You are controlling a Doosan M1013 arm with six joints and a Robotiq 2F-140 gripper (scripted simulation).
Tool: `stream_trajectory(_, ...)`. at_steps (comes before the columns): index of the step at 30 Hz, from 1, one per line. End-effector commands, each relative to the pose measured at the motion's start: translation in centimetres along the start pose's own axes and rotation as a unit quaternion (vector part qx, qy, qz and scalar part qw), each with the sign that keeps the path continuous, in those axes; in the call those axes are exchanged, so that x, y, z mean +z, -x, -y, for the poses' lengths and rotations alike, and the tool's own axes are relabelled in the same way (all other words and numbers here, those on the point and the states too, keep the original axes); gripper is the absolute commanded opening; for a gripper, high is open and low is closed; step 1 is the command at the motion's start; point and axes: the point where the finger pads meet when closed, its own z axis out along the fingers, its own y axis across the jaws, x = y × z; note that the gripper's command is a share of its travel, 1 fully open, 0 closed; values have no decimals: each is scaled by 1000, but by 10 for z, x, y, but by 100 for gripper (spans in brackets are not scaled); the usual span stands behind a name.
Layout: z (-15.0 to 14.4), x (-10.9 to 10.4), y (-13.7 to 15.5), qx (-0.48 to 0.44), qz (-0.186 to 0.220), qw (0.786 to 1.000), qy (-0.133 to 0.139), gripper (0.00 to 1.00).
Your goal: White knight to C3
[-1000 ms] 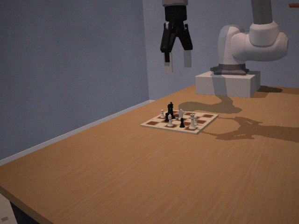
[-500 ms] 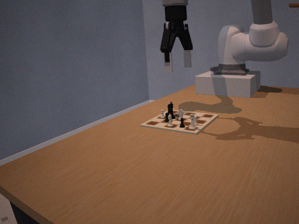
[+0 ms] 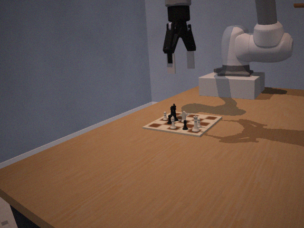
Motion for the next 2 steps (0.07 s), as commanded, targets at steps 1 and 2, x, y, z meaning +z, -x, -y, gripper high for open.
stream_trajectory(1, 0, 0, 0, 0, 0, 1000, 0, 100)
stream_trajectory(2, 0, 0, 0, 0, 0, 1000, 0, 100)
